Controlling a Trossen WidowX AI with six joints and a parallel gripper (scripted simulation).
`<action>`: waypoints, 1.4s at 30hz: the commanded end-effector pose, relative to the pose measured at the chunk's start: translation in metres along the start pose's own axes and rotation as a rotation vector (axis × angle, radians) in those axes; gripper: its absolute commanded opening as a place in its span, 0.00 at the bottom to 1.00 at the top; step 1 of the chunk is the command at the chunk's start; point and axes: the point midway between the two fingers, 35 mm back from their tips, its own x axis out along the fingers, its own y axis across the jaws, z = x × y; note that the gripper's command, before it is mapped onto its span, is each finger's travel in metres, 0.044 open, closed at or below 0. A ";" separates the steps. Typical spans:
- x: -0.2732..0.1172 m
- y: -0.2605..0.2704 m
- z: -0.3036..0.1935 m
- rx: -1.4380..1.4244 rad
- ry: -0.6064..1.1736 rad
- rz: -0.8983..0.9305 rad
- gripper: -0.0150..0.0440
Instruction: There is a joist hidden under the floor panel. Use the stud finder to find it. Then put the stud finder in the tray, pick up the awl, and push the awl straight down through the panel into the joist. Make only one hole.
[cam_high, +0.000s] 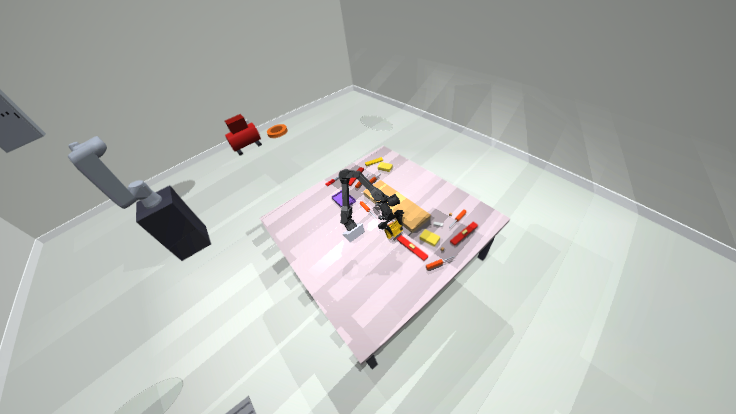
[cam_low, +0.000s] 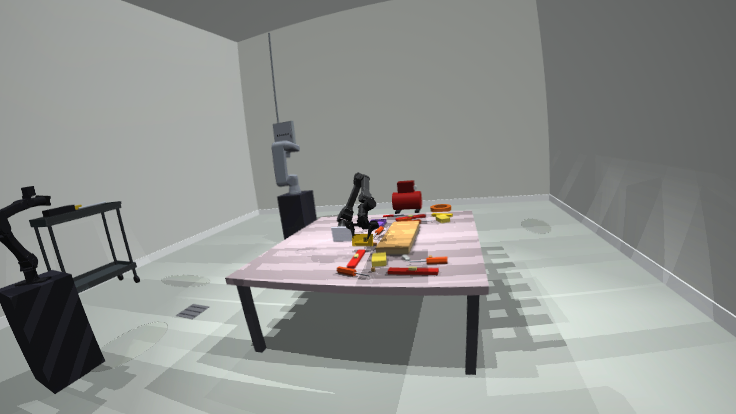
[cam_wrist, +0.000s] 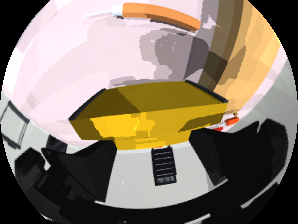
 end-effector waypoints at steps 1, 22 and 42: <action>-0.002 -0.001 -0.002 0.003 0.036 -0.004 0.25; -0.001 -0.001 0.002 0.004 0.156 -0.003 0.25; -0.001 -0.001 0.006 0.007 0.284 -0.005 0.25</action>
